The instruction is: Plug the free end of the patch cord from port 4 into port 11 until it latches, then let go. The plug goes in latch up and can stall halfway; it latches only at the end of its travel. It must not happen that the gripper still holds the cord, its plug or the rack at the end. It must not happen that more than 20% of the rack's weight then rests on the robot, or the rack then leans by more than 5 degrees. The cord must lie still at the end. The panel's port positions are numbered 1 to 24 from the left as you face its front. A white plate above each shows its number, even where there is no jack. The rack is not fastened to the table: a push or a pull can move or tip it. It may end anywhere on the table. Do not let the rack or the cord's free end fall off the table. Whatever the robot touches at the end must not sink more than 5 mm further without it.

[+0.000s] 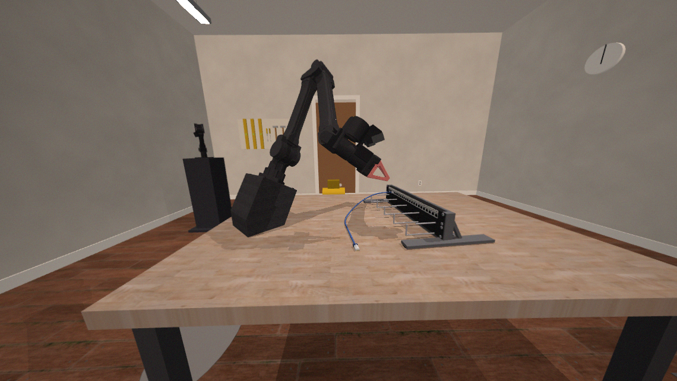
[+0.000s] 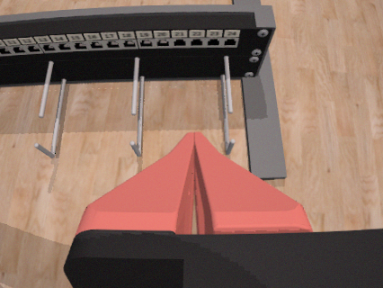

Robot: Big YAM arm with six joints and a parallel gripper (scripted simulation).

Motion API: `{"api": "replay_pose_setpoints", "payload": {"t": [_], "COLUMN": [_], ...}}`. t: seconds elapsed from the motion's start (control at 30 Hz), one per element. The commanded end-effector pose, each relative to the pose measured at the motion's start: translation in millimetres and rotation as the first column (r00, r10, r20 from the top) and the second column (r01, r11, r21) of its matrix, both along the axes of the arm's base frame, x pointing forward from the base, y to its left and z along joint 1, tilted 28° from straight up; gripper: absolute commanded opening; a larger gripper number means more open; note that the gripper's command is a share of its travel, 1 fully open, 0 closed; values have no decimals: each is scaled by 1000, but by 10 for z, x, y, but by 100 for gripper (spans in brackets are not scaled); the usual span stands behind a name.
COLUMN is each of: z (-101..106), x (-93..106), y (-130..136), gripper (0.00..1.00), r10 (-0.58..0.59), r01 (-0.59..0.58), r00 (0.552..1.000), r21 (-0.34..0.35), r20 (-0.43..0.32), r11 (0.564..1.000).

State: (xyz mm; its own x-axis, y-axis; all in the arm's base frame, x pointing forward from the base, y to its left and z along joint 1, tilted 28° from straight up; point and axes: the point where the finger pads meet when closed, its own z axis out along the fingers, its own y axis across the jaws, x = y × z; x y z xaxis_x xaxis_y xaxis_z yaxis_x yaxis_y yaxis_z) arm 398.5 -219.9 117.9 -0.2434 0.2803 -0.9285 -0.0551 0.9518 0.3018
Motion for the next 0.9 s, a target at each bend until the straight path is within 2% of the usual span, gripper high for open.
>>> {"api": "replay_pose_setpoints", "payload": {"t": [0.0, 0.37, 0.43, 0.63, 0.87], "z": [117, -64, -64, -134, -181], "x": [321, 1222, 1222, 1430, 1378], "y": [0, 187, 187, 235, 289], "gripper": [0, 0, 0, 0, 0], "r10": [26, 29, 29, 29, 32], "r01": [-25, -29, -29, -29, -32], "r00": [999, 999, 999, 999, 999], "r21": [-23, -14, -14, -6, 3], "r20": [37, 45, 45, 36, 24], "r11": [999, 999, 999, 1000, 999]}}
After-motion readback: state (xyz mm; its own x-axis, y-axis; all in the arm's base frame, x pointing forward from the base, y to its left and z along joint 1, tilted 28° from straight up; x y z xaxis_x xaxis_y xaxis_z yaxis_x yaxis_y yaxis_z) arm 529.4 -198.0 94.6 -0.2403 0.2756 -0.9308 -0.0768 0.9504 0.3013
